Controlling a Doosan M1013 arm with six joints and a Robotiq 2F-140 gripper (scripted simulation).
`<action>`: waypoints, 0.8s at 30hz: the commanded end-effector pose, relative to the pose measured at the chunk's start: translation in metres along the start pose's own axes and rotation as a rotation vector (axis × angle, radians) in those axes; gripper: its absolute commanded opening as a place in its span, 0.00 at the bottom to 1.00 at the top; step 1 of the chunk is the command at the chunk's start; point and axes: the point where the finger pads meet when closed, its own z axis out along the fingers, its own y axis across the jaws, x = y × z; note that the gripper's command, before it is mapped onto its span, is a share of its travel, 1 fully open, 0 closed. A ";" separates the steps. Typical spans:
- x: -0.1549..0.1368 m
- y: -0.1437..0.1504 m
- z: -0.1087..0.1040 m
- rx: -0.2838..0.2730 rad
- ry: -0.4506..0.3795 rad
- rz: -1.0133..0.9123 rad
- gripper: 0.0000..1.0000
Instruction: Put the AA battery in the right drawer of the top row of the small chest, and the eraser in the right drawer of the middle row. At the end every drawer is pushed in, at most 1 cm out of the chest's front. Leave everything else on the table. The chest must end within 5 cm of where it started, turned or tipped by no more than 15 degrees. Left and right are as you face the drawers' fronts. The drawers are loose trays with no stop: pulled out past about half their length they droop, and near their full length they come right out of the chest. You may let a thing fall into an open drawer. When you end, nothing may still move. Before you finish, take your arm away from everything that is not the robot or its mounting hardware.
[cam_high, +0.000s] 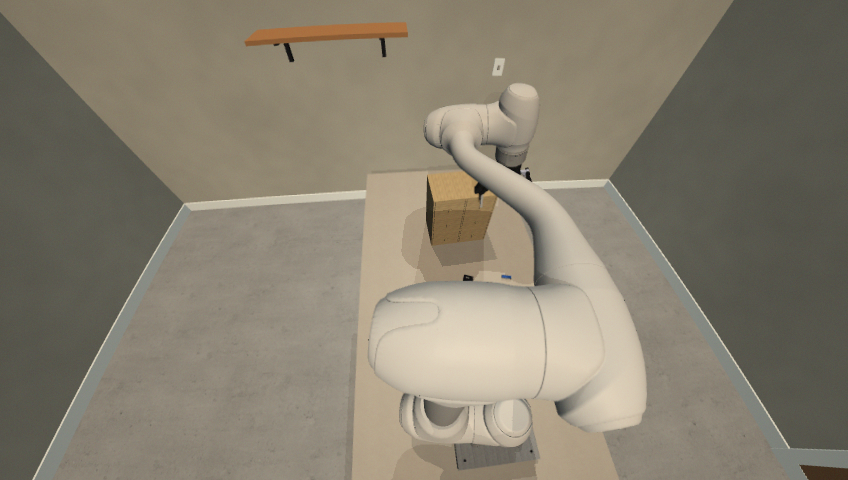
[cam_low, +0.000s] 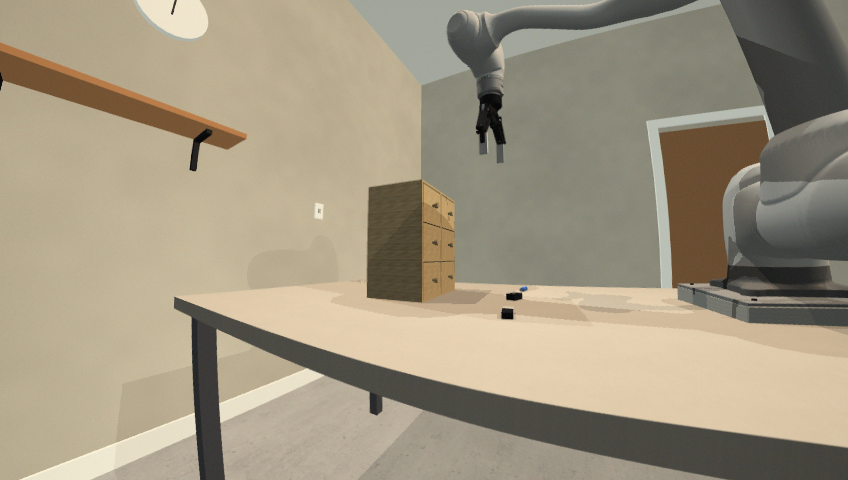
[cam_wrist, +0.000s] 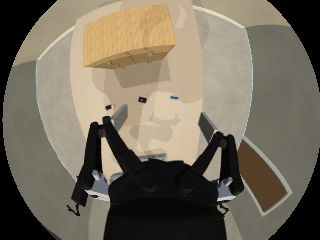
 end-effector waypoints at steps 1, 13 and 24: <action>-0.039 0.009 0.022 0.063 -0.032 -0.086 1.00; -0.078 0.014 0.043 0.128 -0.054 -0.162 1.00; -0.082 0.014 0.045 0.134 -0.055 -0.169 1.00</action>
